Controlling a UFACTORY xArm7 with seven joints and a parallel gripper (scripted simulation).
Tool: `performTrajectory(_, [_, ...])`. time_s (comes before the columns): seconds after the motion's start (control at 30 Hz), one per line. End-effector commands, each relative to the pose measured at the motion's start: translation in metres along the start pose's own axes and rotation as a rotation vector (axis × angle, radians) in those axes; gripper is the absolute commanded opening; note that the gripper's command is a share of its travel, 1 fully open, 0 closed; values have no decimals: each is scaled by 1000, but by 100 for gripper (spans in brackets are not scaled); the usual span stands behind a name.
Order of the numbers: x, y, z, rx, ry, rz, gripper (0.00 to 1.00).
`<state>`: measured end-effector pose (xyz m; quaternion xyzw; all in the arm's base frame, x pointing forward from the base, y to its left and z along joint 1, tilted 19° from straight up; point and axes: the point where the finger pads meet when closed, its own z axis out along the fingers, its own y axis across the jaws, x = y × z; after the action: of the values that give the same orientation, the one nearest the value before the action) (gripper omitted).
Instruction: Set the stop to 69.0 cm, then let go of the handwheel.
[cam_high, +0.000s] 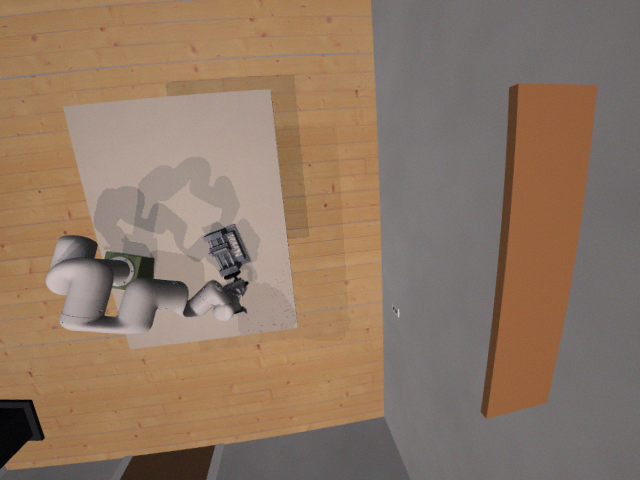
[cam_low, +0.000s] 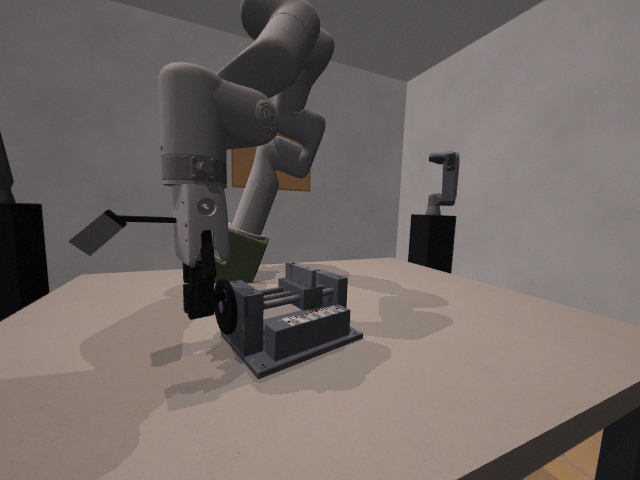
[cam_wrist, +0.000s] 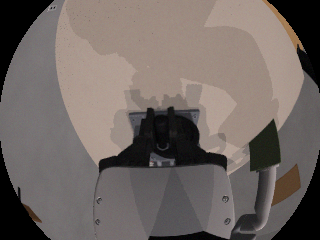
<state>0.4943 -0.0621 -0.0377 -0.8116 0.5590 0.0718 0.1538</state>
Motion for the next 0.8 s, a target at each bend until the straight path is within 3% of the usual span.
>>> performTrajectory(0.0, [1,-2,1,1,2,1,6])
performTrajectory(0.77, [1,-6,5,1,2,1,6])
